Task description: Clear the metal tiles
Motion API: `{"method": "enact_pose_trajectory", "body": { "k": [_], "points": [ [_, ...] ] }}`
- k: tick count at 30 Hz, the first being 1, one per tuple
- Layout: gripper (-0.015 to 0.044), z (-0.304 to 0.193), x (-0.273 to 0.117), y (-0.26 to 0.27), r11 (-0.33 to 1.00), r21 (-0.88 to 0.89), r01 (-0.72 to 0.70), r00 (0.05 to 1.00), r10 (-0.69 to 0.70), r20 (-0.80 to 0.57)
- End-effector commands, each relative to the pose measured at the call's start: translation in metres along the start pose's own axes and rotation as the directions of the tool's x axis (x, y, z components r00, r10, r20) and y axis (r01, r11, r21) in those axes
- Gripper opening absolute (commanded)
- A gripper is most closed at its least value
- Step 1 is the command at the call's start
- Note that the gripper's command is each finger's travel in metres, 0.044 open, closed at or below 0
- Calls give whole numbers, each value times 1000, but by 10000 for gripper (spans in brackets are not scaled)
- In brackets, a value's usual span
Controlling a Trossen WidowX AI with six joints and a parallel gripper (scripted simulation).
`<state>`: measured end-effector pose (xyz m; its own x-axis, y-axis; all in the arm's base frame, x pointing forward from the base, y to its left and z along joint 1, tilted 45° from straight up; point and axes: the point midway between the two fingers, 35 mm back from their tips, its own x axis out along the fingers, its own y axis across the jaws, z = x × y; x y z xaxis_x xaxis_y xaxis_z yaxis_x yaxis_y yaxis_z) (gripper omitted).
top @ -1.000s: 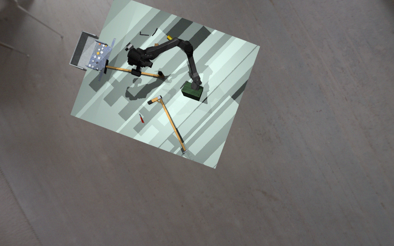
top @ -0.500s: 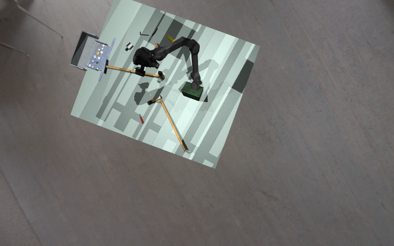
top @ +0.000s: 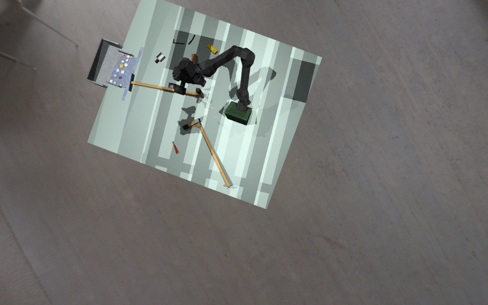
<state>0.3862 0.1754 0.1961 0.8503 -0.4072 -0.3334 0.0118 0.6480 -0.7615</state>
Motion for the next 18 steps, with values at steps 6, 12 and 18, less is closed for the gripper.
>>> {"method": "enact_pose_trajectory", "body": {
  "k": [6, 12, 18],
  "points": [
    [440, -5, -26, -5, 1000, 10, 5, 998, -6, 68],
    [440, -10, -43, -8, 1000, 20, 5, 994, -8, 111],
    [440, -17, -58, -11, 999, 32, 4, 988, -9, 152]
  ]
}}
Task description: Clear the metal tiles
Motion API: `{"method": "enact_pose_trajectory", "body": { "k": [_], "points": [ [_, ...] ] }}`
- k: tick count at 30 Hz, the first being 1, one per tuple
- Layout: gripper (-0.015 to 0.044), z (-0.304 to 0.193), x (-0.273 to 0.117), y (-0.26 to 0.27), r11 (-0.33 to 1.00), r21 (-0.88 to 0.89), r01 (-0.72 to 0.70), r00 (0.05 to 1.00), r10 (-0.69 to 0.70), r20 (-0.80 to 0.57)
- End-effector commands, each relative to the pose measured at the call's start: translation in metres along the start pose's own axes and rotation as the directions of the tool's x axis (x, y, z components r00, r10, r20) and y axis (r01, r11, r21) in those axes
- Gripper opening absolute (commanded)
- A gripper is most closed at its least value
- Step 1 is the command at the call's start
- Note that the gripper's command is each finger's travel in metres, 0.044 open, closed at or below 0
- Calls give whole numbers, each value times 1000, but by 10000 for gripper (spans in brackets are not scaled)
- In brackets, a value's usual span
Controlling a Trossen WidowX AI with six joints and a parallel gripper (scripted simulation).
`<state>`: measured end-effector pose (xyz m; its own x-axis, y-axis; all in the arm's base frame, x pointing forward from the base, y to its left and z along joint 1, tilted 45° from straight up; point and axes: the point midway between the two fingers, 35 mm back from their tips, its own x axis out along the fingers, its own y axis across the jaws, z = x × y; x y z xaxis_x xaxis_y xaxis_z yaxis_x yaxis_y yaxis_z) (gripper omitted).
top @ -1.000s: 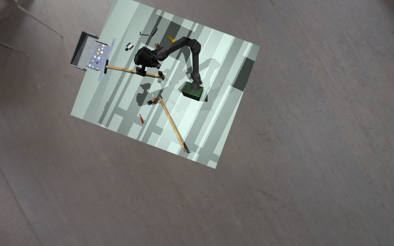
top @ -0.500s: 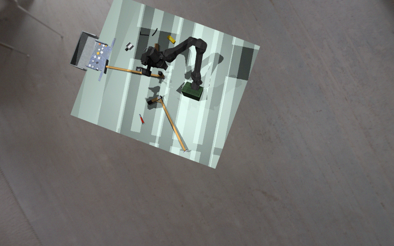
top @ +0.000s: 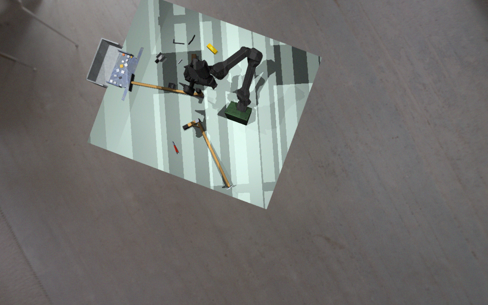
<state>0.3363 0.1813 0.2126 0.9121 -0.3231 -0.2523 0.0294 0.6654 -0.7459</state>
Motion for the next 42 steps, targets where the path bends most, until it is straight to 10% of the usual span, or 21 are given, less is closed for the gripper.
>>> {"method": "enact_pose_trajectory", "body": {
  "k": [1, 42],
  "points": [
    [440, -3, -11, -2, 1000, 5, 2, 1000, -2, 27],
    [440, -35, -66, -15, 997, 71, -12, 983, -2, 186]
  ]
}}
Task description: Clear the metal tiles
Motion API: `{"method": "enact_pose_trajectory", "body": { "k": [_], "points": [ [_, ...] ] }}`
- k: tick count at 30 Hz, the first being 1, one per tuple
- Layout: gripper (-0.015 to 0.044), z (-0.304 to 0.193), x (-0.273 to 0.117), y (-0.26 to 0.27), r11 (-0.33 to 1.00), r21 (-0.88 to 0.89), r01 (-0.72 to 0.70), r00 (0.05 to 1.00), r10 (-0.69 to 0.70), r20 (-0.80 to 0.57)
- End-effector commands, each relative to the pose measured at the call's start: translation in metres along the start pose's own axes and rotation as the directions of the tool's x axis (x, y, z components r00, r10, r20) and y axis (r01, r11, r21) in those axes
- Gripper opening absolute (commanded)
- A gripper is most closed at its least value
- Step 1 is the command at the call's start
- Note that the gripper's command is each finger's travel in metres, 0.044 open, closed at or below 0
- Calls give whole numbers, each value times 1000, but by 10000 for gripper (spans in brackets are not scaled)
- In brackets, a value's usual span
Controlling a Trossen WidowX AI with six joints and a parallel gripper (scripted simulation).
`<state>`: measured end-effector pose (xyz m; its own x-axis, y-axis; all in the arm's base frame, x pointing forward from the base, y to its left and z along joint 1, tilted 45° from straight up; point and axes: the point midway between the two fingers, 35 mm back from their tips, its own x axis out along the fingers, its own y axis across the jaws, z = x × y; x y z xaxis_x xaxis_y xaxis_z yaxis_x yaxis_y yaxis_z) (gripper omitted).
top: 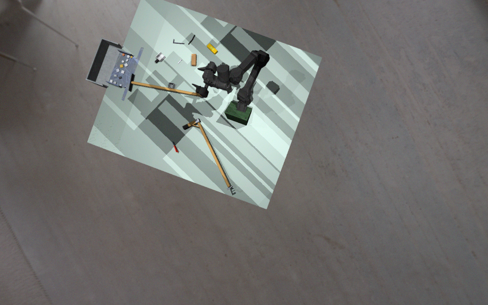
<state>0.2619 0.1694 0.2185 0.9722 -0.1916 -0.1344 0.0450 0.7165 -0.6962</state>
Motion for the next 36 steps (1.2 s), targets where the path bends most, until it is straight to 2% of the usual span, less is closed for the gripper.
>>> {"method": "enact_pose_trajectory", "body": {
  "k": [1, 18, 36],
  "points": [
    [440, 0, 0, 0, 1000, -1, 3, 1000, -3, 0],
    [440, 1, 1, 0, 1000, -3, 3, 1000, -3, -4],
    [440, 16, 47, 10, 999, -46, 8, 993, -14, -118]
  ]
}}
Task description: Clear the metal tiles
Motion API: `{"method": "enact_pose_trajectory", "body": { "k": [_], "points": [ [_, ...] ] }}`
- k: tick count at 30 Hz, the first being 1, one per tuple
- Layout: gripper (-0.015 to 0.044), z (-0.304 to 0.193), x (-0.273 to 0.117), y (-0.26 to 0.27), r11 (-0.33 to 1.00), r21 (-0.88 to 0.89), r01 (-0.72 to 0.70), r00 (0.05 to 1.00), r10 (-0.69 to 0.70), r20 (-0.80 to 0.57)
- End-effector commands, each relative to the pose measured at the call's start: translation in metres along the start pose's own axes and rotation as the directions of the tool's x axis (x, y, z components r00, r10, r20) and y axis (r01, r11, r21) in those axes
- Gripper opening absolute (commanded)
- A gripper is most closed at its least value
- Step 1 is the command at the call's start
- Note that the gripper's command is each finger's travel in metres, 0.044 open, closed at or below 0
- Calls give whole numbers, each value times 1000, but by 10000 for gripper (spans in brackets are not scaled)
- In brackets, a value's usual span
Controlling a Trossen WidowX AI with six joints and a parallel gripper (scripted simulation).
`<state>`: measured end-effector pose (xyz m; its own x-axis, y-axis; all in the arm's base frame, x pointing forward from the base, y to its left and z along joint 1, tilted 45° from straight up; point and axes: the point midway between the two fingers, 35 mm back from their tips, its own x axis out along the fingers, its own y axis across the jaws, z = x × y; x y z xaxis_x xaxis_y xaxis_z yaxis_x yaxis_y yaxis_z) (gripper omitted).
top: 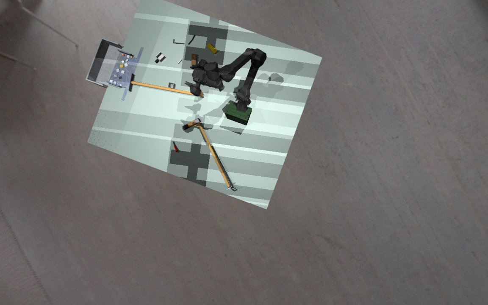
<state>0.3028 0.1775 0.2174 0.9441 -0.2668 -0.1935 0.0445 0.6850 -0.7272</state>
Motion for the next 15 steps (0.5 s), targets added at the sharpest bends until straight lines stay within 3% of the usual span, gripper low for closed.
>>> {"method": "enact_pose_trajectory", "body": {
  "k": [1, 15],
  "points": [
    [440, 4, 11, 3, 1000, -5, -1, 1000, 1, -27],
    [440, 9, 52, 11, 1000, -27, -2, 992, -1, -128]
  ]
}}
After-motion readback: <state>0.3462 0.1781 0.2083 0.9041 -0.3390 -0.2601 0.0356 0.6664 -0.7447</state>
